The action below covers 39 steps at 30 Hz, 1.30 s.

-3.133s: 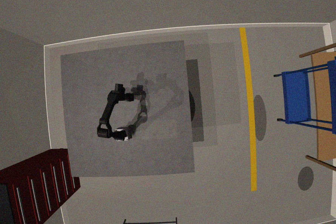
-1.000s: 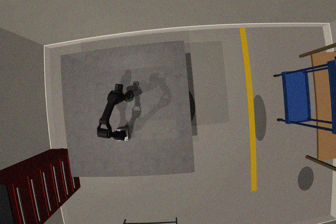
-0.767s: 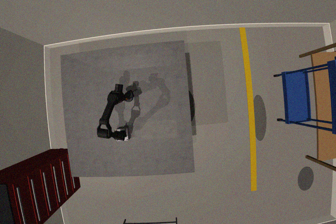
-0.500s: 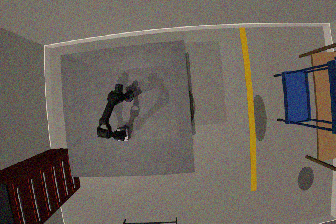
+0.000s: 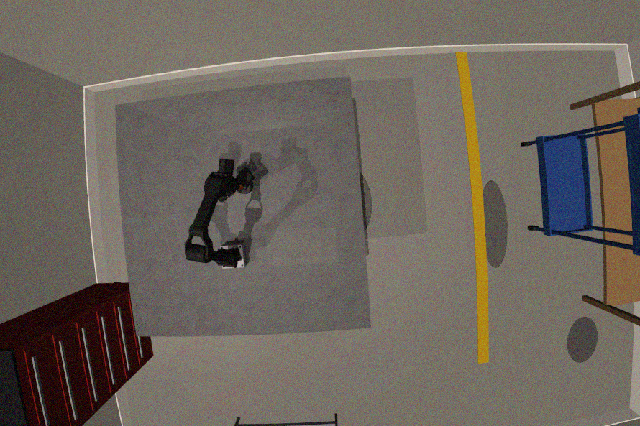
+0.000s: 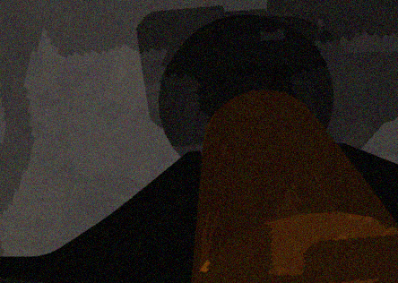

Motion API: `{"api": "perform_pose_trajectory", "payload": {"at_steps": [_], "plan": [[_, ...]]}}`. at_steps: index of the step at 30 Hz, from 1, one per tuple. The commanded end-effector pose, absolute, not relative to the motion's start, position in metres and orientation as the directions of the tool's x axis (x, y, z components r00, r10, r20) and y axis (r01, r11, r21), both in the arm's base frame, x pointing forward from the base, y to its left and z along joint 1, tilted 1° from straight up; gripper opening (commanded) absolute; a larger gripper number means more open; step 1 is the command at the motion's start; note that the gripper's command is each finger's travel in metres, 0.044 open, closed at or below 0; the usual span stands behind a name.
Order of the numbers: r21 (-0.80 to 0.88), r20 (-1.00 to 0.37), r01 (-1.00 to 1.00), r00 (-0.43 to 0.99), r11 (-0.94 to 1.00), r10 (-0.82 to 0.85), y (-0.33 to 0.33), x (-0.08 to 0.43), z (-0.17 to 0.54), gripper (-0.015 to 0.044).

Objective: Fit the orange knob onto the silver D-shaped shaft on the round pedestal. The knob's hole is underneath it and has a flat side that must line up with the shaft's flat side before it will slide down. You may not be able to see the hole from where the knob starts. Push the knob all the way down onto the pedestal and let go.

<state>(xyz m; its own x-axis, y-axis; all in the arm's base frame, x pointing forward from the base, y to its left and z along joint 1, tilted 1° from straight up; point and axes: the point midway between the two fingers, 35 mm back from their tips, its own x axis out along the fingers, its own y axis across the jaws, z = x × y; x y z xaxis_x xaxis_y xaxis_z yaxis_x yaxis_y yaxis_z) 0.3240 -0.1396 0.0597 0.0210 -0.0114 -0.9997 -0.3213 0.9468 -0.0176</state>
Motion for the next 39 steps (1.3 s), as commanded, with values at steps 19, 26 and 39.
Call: {"api": "perform_pose_trajectory", "payload": {"at_steps": [19,26,39], "plan": [[-0.019,-1.000,-0.328,0.021,0.944,-0.013,-0.1386,0.3210,0.0559,0.0000],[-0.019,-1.000,-0.328,0.021,0.944,-0.013,-0.1391,0.3221,0.0601,0.0000],[-0.022,-1.000,-0.517,0.021,0.856,-0.013,-0.1405,0.3251,0.0597,0.0000]]}}
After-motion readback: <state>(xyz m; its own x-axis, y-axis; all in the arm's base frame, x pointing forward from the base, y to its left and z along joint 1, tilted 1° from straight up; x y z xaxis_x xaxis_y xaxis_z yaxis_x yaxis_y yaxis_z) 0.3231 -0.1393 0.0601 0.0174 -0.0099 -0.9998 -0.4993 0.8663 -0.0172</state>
